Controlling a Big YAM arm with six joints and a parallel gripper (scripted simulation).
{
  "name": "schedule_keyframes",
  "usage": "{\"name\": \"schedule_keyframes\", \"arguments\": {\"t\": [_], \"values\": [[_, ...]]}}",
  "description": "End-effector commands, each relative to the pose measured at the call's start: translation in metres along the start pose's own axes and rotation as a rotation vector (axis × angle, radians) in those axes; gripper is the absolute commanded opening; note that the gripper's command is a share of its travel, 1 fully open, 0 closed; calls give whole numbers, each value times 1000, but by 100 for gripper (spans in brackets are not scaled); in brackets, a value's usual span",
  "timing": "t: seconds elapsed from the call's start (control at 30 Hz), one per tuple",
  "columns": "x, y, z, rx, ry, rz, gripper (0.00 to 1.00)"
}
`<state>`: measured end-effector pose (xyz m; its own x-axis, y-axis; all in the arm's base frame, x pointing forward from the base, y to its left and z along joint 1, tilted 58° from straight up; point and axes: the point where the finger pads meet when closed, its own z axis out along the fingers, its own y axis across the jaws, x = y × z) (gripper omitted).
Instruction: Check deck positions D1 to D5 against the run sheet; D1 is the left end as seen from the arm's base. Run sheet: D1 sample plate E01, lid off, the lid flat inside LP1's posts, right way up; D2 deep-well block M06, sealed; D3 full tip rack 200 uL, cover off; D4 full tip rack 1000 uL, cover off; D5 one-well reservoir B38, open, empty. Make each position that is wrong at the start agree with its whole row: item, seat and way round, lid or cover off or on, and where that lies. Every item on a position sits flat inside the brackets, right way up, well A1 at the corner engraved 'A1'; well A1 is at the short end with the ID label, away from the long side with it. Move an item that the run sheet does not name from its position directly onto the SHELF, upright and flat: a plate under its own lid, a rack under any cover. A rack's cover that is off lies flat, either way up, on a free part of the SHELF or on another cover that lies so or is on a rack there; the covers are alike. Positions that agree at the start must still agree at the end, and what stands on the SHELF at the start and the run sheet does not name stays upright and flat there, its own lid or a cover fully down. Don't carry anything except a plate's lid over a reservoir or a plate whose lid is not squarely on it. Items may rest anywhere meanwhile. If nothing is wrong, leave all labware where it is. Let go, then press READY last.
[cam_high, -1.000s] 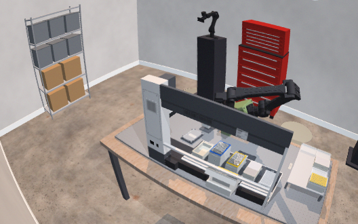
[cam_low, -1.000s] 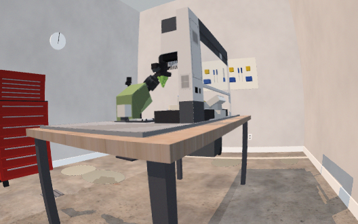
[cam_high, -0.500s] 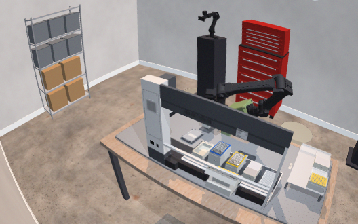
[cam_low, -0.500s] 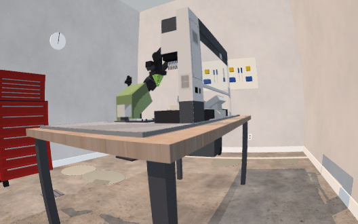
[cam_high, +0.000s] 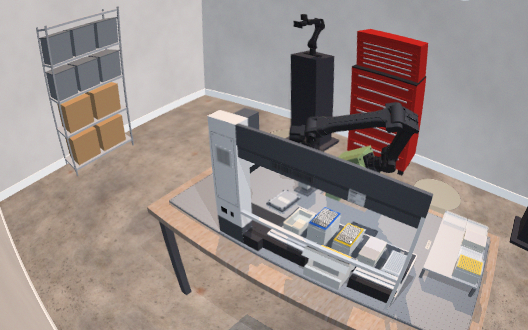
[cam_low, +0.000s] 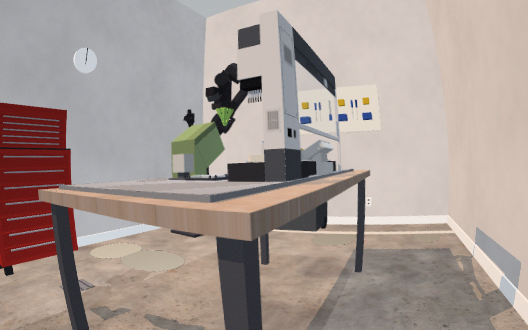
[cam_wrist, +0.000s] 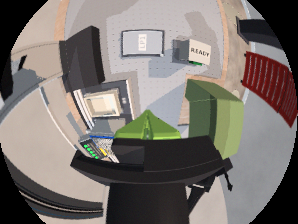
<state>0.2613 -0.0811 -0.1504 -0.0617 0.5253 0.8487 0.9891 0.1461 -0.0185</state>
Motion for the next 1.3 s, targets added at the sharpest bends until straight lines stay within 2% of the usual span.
{"name": "schedule_keyframes", "arguments": {"t": [0.0, 0.03, 0.07, 0.1, 0.2, 0.23, 0.4, 1.2, 1.23, 1.27], "values": [[-31, 11, -18, -46, -40, -32, 0], [-30, 11, -18, -46, -37, -30, 0], [-19, -3, -5, -31, -3, -5, 0], [-13, 0, -13, -37, -17, -15, 0], [-14, 4, -14, -33, -22, -24, 0], [-22, 18, -24, -41, -51, -49, 0], [-17, 11, -18, -34, -35, -34, 0], [-17, 11, -18, -34, -35, -34, 0], [-15, -5, -13, -39, -26, -21, 0], [-16, -9, -13, -39, -29, -23, 0]]}}
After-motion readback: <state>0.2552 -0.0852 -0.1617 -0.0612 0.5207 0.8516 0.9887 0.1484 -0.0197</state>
